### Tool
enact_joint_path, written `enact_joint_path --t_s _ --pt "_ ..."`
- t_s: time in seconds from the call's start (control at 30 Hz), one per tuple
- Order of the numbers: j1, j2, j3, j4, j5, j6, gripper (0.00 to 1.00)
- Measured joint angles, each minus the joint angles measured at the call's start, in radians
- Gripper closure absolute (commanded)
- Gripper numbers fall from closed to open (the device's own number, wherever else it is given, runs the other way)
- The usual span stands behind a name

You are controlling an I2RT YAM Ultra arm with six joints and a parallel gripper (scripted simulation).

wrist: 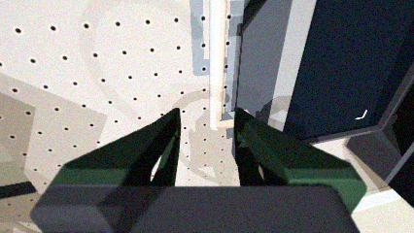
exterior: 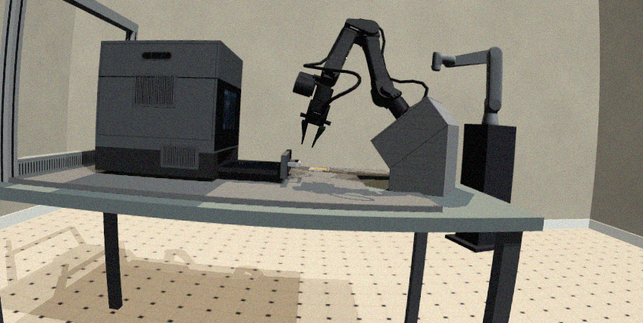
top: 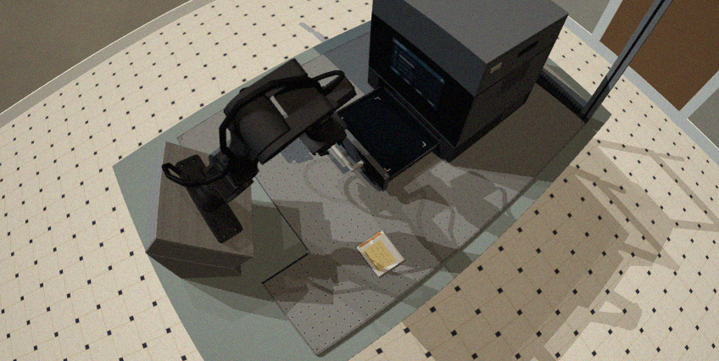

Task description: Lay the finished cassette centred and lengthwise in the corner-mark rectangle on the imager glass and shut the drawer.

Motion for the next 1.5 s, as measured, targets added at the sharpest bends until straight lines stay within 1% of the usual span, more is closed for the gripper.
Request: enact_joint_path --t_s 1.33,1.4,1.5 --pt "0.002 -0.002 0.000 -0.009 0.003 0.009 0.65" --pt "0.015 -0.020 0.000 -0.030 0.014 0.041 0.65" --pt "0.052 -0.077 0.000 -0.073 0.037 0.121 0.65"
